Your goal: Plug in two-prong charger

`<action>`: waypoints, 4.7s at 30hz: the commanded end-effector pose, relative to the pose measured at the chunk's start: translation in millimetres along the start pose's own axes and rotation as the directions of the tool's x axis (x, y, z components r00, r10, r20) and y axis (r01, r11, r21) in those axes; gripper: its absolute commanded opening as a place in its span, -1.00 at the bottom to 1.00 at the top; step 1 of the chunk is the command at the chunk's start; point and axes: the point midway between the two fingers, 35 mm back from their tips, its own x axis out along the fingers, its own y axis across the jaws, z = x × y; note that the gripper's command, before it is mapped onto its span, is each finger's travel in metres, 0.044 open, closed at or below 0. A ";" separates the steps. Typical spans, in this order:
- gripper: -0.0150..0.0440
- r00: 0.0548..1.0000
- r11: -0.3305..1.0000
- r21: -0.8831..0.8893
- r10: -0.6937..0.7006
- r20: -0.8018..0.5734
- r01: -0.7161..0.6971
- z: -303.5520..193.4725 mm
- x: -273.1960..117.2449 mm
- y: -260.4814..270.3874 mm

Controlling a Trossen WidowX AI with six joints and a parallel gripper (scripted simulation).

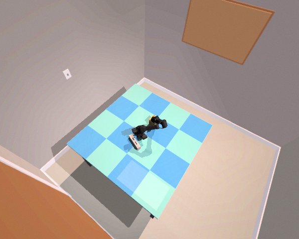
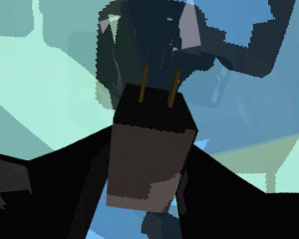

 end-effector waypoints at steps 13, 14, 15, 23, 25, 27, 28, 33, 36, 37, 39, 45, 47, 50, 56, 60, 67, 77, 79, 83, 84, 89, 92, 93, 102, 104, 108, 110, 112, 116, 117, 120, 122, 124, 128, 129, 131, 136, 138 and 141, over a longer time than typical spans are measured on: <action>-0.49 1.000 1.000 -0.030 -0.002 0.011 0.002 23.7 -0.6 1.2; -0.49 1.000 1.000 -0.031 -0.002 0.011 0.002 25.0 -0.5 1.2; -0.49 1.000 0.999 -0.032 -0.002 0.011 0.002 26.2 -0.3 1.2; -0.49 1.000 0.999 -0.042 -0.002 0.011 0.003 36.3 0.7 0.9; -0.49 1.000 0.999 -0.044 -0.003 0.011 0.003 38.9 1.1 0.8; -0.49 1.000 0.999 -0.047 -0.003 0.011 0.003 41.4 1.4 0.6; -0.49 1.000 0.999 -0.048 -0.003 0.011 0.003 42.6 1.6 0.5; -0.49 1.000 0.999 -0.052 -0.003 0.012 0.004 46.9 2.2 -0.1; -0.49 1.000 0.999 -0.052 -0.003 0.012 0.004 47.0 2.2 -0.1; -0.49 1.000 0.999 -0.052 -0.003 0.012 0.004 47.0 2.2 -0.1; -0.49 1.000 0.999 -0.052 -0.003 0.012 0.004 47.0 2.2 -0.1; -0.49 1.000 0.999 -0.052 -0.003 0.012 0.004 46.9 2.1 -0.1; -0.49 1.000 0.999 -0.052 -0.003 0.012 0.004 46.9 2.0 0.0; -0.49 1.000 0.999 -0.052 -0.003 0.012 0.004 46.9 1.7 0.2; -0.49 1.000 0.999 -0.052 -0.003 0.012 0.004 46.8 1.5 0.4; -0.49 1.000 0.999 -0.052 -0.003 0.012 0.004 46.8 1.3 0.6; -0.49 1.000 0.999 -0.052 -0.003 0.012 0.004 47.2 1.1 0.8; -0.49 1.000 0.999 -0.052 -0.003 0.012 0.004 47.6 1.0 0.9; -0.49 1.000 0.999 -0.052 -0.003 0.012 0.004 47.7 1.0 0.9; -0.49 1.000 0.999 -0.052 -0.003 0.012 0.004 48.0 1.1 0.9; -0.49 1.000 0.999 -0.052 -0.003 0.012 0.004 48.1 1.1 0.8; -0.49 1.000 0.999 -0.052 -0.003 0.012 0.004 48.4 1.2 0.8; -0.49 1.000 0.999 -0.052 -0.003 0.012 0.004 48.6 1.2 0.8; -0.49 1.000 0.999 -0.052 -0.003 0.012 0.004 48.7 1.2 0.8; -0.49 1.000 0.999 -0.052 -0.003 0.012 0.004 49.3 1.2 0.8; -0.49 1.000 0.999 -0.052 -0.003 0.012 0.004 49.4 1.2 0.9; -0.49 1.000 0.999 -0.052 -0.003 0.012 0.004 49.7 1.2 0.9; -0.49 1.000 0.999 -0.052 -0.003 0.012 0.004 49.8 1.2 0.9; -0.49 1.000 0.999 -0.052 -0.003 0.012 0.004 49.9 1.2 0.9; -0.49 1.000 0.999 -0.052 -0.003 0.012 0.004 50.2 1.1 0.9; -0.49 1.000 0.999 -0.052 -0.003 0.012 0.004 50.2 1.1 0.9; -0.49 1.000 0.999 -0.052 -0.003 0.012 0.004 50.4 1.1 0.9; -0.49 1.000 0.999 -0.052 -0.003 0.012 0.004 50.6 1.1 0.9; -0.49 1.000 0.999 -0.052 -0.003 0.012 0.004 50.7 1.1 0.9; -0.49 1.000 0.999 -0.052 -0.003 0.012 0.004 50.9 1.1 1.0; -0.49 1.000 0.999 -0.052 -0.003 0.012 0.004 51.0 1.1 1.0; -0.49 1.000 0.999 -0.052 -0.003 0.012 0.004 51.1 1.0 1.0; -0.49 1.000 0.999 -0.052 -0.003 0.012 0.004 51.4 1.0 1.0; -0.49 1.000 0.999 -0.052 -0.003 0.012 0.004 51.6 1.0 1.0; -0.49 1.000 0.999 -0.052 -0.003 0.012 0.004 51.7 1.0 1.0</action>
